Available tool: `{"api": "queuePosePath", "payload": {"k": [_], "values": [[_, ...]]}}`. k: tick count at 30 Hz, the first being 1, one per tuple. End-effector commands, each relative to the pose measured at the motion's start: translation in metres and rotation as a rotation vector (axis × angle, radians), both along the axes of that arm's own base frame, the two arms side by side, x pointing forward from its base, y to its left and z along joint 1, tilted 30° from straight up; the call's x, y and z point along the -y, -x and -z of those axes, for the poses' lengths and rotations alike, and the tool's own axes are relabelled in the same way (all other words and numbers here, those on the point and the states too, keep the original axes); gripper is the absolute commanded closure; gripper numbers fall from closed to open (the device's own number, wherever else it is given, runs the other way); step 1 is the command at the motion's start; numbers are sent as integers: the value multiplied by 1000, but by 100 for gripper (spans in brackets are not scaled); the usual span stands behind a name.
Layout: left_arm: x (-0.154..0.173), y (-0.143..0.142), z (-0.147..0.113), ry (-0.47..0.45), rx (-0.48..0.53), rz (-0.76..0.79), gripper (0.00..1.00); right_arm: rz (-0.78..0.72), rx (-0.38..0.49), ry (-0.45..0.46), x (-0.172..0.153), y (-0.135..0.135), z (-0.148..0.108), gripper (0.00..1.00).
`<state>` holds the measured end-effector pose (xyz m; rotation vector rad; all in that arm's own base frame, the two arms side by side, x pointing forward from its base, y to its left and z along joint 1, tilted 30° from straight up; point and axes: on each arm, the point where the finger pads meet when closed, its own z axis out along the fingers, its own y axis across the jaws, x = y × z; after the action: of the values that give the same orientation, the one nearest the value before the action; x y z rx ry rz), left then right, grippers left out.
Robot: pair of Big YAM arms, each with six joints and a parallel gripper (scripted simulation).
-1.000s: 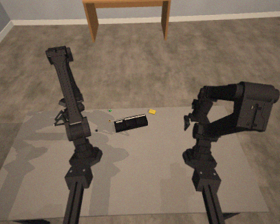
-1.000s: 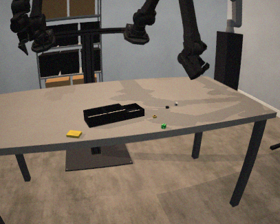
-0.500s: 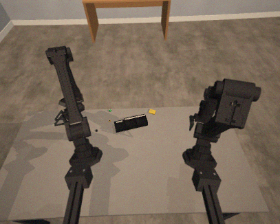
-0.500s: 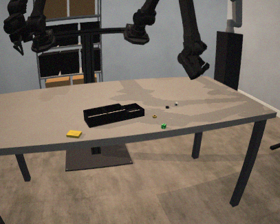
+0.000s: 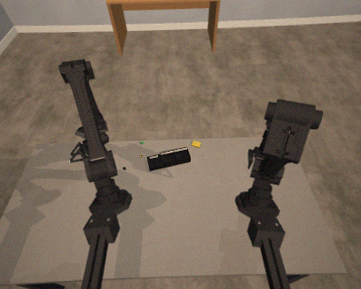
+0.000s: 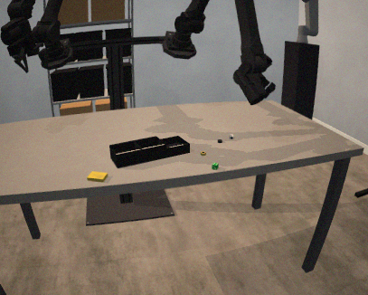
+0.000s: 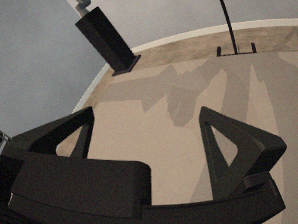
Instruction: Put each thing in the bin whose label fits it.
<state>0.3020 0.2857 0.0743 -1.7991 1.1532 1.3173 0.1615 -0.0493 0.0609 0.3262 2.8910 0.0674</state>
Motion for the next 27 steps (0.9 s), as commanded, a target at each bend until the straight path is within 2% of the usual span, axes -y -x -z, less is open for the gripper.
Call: {"api": "queuePosePath", "payload": {"k": [1,27], "values": [[0,0,-2,-2,5,0,0,26,23,6,5,-2,-2,0],[0,0,-2,-2,5,0,0,47,23,6,8,-1,-2,0]]}}
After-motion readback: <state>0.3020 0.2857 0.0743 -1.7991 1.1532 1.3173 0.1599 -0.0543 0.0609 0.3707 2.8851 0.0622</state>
